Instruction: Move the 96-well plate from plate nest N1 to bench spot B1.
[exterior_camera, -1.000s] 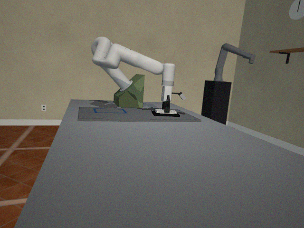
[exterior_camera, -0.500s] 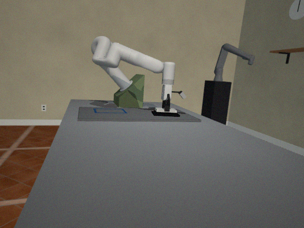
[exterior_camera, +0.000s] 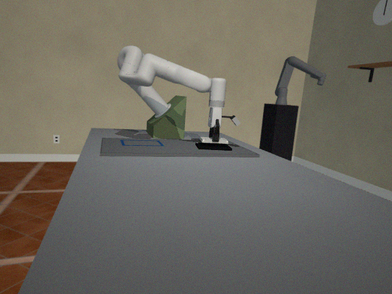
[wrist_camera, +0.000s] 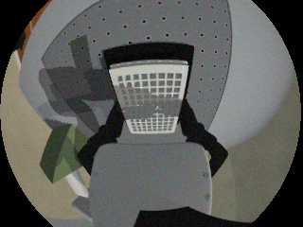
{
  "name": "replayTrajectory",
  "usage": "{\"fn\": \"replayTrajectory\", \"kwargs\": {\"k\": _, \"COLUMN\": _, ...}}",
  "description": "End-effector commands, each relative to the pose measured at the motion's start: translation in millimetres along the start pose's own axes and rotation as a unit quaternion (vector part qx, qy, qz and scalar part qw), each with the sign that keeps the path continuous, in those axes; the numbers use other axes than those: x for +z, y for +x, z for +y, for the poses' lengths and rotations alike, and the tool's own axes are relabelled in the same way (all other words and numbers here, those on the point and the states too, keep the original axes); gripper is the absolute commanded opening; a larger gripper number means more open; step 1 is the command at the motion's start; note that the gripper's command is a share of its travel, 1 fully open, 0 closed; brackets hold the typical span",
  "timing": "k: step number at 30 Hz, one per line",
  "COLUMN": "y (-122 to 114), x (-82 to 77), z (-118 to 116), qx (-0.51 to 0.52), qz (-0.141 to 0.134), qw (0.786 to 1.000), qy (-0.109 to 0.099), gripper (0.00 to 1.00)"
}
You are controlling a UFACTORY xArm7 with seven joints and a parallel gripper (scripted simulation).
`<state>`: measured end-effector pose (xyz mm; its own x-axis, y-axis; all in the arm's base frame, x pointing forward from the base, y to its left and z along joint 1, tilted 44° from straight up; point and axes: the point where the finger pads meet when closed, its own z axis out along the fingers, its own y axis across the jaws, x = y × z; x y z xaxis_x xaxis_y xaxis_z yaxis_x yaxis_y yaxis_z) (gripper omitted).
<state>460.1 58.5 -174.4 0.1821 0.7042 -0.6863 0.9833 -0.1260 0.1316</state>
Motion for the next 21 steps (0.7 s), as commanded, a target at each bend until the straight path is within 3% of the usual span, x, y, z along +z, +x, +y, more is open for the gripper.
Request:
{"fn": "replayTrajectory", "kwargs": {"k": 1, "y": 1, "x": -4.7, "z": 1, "qx": 0.000, "qz": 0.002, "qw": 1.000, "qy": -0.001, "gripper": 0.00}}
{"fn": "replayTrajectory", "kwargs": {"k": 9, "y": 1, "x": -4.7, "z": 1, "qx": 0.000, "qz": 0.002, "qw": 1.000, "qy": -0.001, "gripper": 0.00}}
{"fn": "replayTrajectory", "kwargs": {"k": 21, "y": 1, "x": -21.4, "z": 1, "qx": 0.000, "qz": 0.002, "qw": 1.000, "qy": -0.001, "gripper": 0.00}}
